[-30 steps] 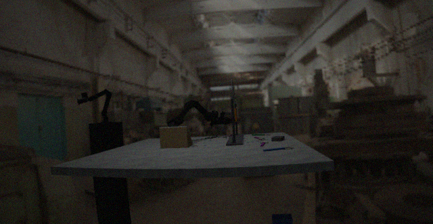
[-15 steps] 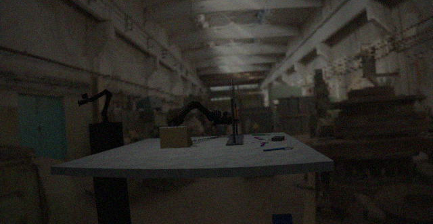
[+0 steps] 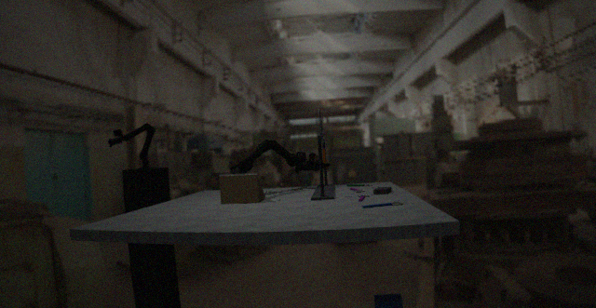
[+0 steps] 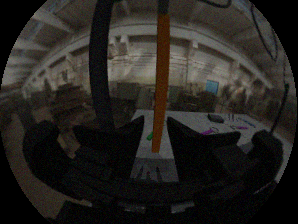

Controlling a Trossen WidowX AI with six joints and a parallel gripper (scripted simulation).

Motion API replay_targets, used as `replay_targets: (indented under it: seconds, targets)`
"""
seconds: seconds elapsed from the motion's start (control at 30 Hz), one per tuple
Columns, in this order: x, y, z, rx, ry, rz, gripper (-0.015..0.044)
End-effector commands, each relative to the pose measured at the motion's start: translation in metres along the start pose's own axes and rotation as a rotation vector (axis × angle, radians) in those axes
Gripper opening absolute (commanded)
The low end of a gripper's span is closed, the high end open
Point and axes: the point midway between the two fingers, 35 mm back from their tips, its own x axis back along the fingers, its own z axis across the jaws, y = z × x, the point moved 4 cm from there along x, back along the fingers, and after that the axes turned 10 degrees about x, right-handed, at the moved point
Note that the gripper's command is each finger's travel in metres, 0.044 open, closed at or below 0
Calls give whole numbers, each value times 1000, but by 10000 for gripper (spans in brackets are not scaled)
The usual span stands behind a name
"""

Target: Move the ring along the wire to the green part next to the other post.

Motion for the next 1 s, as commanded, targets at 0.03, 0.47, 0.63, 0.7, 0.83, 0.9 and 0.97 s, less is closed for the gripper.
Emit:
replay_targets:
  seconds: [0.03, 0.47, 0.63, 0.7, 0.83, 0.9, 0.97]
  targets:
    - [0, 0, 0, -2, 2, 3, 160]
    - [0, 0, 0, 0, 0, 0, 134]
    - [0, 0, 0, 0, 0, 0, 3]
    - [0, 0, 0, 0, 0, 0, -50]
    - [0, 0, 0, 0, 0, 0, -150]
    - [0, 0, 0, 0, 0, 0, -150]
    - [0, 0, 0, 0, 0, 0, -150]
